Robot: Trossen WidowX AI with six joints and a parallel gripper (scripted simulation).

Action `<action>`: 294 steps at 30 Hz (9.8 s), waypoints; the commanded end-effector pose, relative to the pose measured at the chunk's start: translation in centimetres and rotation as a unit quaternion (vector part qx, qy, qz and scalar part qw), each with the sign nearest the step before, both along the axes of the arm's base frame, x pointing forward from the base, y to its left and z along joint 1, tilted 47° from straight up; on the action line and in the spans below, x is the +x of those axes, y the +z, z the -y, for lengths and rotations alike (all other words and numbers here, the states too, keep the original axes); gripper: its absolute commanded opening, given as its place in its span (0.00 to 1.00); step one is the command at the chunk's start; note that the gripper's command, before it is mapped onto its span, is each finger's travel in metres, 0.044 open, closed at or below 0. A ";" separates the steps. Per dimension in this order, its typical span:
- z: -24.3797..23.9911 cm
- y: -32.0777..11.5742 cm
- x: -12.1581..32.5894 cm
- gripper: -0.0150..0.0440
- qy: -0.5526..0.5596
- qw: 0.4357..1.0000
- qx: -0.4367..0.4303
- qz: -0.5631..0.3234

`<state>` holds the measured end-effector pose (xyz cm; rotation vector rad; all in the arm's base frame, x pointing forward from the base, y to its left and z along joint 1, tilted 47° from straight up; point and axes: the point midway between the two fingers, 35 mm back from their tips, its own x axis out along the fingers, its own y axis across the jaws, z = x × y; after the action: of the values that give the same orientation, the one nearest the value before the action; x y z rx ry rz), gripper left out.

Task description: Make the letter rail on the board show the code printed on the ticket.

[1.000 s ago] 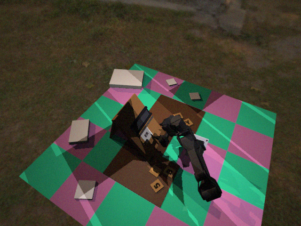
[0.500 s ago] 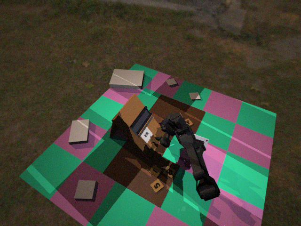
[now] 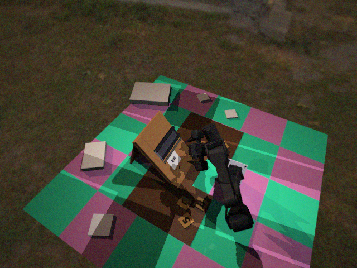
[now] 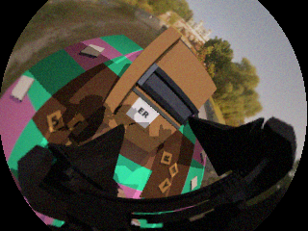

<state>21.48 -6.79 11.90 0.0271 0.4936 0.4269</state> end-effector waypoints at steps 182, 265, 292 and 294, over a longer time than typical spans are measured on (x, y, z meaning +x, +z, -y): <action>7.4 -34.9 -2.6 0.25 -0.633 0.004 0.473 -0.613; 13.2 -26.2 7.2 0.25 -0.382 0.672 0.496 -0.396; 13.4 -19.1 10.5 0.25 -0.195 0.917 0.308 -0.159; 13.4 -19.1 10.5 0.25 -0.195 0.917 0.308 -0.159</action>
<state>32.02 -20.42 -7.30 0.8263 0.6488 0.1544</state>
